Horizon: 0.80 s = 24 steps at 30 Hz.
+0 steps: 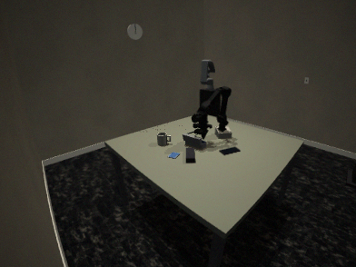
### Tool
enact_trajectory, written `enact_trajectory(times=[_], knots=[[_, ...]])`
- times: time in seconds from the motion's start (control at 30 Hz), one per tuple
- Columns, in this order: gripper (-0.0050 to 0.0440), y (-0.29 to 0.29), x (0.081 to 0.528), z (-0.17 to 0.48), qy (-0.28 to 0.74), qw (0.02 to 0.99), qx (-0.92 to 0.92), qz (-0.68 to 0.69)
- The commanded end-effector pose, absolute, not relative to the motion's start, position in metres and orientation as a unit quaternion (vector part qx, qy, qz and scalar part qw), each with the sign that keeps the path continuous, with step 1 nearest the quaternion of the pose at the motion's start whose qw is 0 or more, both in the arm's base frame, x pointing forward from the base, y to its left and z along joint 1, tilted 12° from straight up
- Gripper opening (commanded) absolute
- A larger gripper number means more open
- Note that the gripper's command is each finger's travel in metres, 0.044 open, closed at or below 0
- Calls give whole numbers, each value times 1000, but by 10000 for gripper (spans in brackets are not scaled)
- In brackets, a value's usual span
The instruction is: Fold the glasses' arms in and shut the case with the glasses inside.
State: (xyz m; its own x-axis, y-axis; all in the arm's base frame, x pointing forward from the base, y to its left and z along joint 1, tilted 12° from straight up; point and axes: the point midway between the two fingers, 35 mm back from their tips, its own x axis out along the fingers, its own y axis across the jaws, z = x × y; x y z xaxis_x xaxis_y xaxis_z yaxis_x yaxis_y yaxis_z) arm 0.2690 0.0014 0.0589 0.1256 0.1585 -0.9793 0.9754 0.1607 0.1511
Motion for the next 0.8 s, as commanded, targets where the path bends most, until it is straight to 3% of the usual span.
enact_trajectory(times=[0.0,0.3,0.43,0.77], knots=[[0,34,260,63,543,538,522,-378],[0,45,258,77,546,540,522,-372],[0,42,249,115,543,538,523,-378],[0,42,249,115,543,538,523,-378]])
